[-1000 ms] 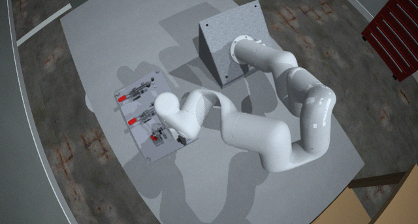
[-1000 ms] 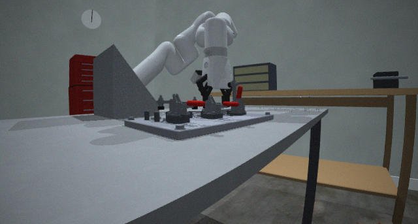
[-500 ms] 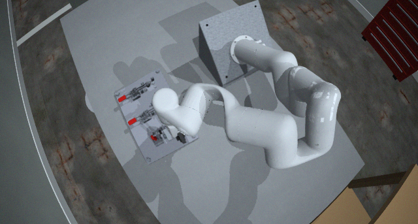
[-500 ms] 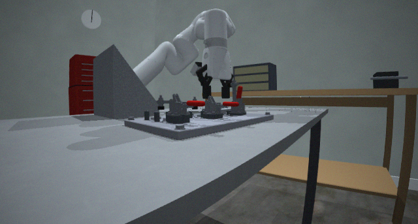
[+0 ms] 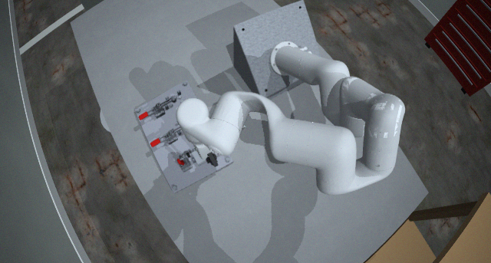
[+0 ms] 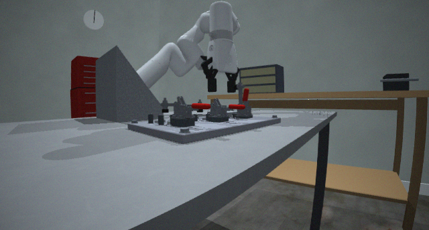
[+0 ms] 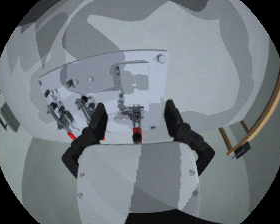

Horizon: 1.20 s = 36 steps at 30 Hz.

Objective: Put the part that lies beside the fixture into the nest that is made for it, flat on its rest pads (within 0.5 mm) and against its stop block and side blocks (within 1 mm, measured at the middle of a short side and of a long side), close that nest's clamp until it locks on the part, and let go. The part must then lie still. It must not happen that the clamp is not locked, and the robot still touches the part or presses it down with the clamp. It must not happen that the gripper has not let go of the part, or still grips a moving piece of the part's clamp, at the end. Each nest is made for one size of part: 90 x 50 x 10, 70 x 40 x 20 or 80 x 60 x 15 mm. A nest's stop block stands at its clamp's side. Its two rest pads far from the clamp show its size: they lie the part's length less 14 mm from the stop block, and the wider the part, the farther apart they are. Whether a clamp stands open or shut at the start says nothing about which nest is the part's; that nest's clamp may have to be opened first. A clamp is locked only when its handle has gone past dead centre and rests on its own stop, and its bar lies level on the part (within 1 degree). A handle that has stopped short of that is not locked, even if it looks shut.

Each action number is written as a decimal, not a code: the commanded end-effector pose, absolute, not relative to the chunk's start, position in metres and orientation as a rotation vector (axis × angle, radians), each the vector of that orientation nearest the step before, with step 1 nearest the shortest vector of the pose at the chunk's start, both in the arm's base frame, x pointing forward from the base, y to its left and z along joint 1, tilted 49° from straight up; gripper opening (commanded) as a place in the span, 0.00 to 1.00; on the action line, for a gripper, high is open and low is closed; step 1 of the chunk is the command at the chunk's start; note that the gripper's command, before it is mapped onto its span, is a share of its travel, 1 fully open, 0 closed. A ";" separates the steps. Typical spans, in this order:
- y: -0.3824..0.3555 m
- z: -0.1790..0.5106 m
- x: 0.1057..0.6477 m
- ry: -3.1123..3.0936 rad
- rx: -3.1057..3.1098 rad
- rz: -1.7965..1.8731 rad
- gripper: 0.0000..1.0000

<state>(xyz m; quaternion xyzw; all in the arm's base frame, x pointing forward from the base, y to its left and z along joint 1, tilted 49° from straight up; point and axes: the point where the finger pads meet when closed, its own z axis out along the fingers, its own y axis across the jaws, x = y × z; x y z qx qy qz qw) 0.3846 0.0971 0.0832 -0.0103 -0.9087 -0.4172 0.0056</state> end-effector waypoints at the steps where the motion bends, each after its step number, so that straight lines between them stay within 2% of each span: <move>1: 0.096 0.084 0.386 -2.848 -0.033 -1.306 1.00; 12: 0.096 0.084 0.386 -2.848 -0.033 -1.306 1.00; 13: 0.096 0.084 0.386 -2.848 -0.033 -1.306 0.47; 36: 0.012 0.157 0.386 -2.848 -0.033 -1.306 0.47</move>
